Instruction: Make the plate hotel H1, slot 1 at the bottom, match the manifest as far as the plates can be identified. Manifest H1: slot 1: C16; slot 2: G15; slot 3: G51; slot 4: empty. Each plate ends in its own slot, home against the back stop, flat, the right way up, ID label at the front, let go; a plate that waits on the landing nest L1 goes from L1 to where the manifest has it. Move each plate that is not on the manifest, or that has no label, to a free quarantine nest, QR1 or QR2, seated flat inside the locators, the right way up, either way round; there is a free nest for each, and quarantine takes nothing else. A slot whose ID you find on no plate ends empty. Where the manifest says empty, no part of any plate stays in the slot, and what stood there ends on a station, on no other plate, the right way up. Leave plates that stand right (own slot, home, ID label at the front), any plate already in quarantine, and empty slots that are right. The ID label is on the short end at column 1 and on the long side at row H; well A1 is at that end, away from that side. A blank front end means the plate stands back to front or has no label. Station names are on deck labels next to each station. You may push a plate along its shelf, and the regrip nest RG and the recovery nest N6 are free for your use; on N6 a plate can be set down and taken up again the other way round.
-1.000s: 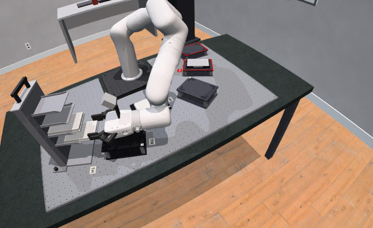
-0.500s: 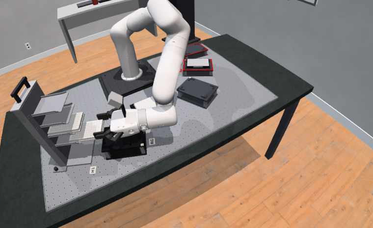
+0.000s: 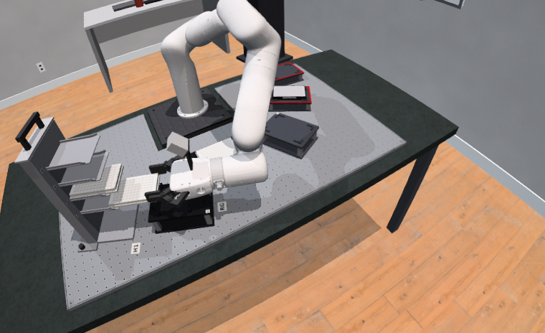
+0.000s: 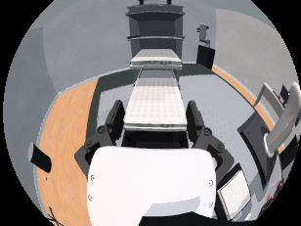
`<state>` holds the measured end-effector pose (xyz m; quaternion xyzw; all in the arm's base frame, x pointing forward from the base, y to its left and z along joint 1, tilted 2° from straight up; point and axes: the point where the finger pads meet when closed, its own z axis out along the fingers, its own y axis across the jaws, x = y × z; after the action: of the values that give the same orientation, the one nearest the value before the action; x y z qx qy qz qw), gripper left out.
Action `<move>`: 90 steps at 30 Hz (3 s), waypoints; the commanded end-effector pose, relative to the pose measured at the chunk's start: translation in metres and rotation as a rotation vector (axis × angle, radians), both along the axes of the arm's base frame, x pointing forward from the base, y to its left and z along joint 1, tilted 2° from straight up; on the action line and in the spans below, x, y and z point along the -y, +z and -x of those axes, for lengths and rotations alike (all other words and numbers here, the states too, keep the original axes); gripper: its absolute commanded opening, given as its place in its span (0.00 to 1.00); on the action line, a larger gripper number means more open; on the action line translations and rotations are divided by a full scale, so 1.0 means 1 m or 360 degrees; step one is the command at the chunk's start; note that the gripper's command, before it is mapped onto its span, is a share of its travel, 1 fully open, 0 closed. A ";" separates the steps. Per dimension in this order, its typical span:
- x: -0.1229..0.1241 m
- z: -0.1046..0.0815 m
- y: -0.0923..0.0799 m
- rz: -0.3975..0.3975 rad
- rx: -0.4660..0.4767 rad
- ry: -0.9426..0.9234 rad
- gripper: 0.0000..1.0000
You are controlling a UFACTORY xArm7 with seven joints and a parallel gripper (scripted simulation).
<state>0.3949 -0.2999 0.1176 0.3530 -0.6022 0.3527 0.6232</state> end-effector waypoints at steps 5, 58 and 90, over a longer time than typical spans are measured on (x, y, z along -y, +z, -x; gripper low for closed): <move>-0.009 -0.006 0.001 0.0002 0.0006 -0.0001 0.00; -0.077 -0.046 0.000 0.0002 0.0006 -0.0001 0.00; -0.090 -0.054 0.011 0.0002 0.0006 -0.0001 0.00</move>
<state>0.4478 -0.2096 0.1234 0.3526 -0.6024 0.3529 0.6231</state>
